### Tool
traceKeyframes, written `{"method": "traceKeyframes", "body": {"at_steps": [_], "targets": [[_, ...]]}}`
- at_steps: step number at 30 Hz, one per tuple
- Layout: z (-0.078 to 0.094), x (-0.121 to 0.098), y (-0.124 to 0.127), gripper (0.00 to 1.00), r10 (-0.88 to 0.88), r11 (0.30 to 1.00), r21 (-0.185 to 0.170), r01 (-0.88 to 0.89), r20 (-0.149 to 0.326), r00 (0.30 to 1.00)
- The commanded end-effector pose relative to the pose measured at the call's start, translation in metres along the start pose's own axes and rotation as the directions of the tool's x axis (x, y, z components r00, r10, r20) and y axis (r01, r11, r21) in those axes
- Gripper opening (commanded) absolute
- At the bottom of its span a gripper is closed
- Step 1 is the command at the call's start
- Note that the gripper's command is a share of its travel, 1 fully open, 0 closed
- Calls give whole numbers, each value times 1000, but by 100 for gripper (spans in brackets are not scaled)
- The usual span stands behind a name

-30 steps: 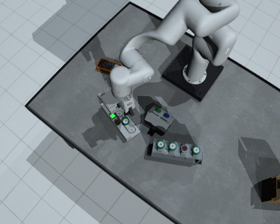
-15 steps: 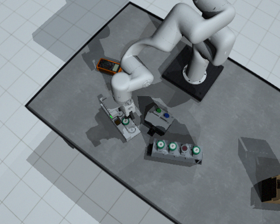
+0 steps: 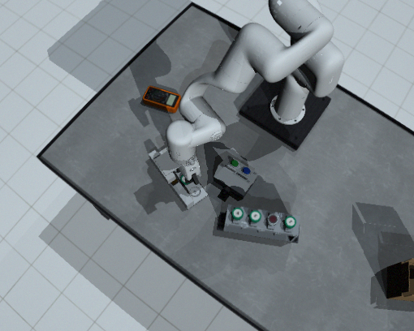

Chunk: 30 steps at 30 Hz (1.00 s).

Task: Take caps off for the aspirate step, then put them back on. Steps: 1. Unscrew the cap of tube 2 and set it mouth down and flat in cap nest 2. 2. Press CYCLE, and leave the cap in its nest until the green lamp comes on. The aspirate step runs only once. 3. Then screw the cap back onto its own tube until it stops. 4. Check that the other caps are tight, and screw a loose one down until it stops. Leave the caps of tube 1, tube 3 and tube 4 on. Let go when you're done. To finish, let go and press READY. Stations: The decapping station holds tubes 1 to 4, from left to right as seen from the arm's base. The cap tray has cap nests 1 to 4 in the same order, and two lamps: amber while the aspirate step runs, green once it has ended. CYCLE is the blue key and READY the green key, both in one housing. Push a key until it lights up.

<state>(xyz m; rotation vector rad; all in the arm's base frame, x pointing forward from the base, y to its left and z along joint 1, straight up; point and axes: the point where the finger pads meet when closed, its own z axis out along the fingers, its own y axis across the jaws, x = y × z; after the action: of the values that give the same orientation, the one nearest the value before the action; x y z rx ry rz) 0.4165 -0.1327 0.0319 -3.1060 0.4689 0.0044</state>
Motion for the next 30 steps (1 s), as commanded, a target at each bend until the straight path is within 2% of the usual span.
{"method": "traceKeyframes", "body": {"at_steps": [1, 30], "targets": [[22, 4, 0, 46, 0, 1000, -2, 0, -7, 1000], [31, 3, 0, 46, 0, 1000, -2, 0, -7, 1000]]}}
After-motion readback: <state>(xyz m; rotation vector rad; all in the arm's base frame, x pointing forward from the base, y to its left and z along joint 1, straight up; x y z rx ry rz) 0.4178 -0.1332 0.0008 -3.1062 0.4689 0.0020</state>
